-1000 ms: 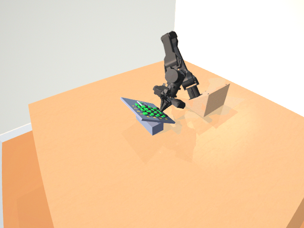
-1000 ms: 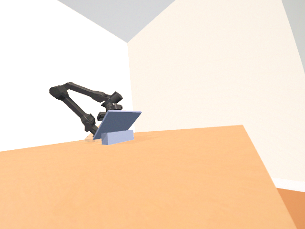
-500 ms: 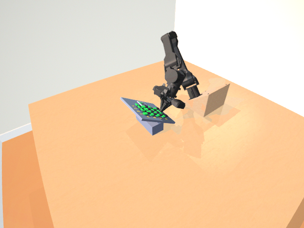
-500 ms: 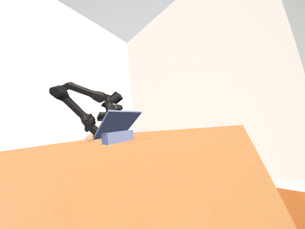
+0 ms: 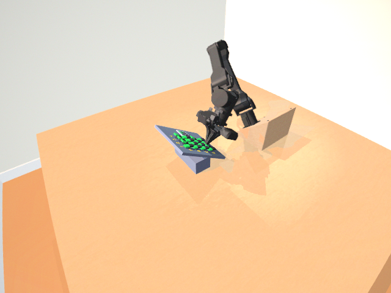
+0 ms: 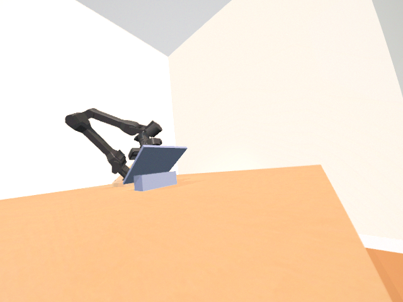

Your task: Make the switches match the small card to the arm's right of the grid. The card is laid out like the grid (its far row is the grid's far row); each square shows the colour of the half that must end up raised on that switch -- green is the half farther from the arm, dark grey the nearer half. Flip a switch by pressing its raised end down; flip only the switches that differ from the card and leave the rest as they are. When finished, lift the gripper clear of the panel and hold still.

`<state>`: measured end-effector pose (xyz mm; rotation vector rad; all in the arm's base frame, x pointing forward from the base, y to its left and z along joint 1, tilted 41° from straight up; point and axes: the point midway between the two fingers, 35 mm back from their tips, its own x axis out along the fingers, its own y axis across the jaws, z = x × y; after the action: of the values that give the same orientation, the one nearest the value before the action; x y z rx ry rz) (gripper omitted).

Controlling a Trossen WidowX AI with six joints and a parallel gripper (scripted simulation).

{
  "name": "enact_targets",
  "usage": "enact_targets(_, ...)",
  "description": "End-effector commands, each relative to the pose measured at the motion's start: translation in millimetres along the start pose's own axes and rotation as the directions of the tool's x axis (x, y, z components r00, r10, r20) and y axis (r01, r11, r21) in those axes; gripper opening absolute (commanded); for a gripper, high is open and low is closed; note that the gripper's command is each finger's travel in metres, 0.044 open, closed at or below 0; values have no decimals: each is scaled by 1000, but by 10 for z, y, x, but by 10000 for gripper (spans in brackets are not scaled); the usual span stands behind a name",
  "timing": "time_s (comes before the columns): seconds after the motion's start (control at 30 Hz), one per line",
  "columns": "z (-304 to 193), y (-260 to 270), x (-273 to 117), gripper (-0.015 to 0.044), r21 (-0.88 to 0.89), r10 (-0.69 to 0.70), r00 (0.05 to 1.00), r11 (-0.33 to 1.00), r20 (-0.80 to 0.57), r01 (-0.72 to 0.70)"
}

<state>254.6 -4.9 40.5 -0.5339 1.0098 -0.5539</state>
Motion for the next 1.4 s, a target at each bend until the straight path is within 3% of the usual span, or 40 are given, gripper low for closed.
enact_targets(0.0,-10,11,12,0,-5,4,1000,1000,-4,-4)
enact_targets(0.67,-9,11,39,0,-5,4,1000,1000,-4,-4)
enact_targets(0.93,-34,18,-598,0,-6,7,1000,1000,19,-7)
enact_targets(1.17,-15,12,-619,0,-6,7,1000,1000,20,-6)
enact_targets(1.37,471,-102,-693,0,-5,6,1000,1000,21,-6)
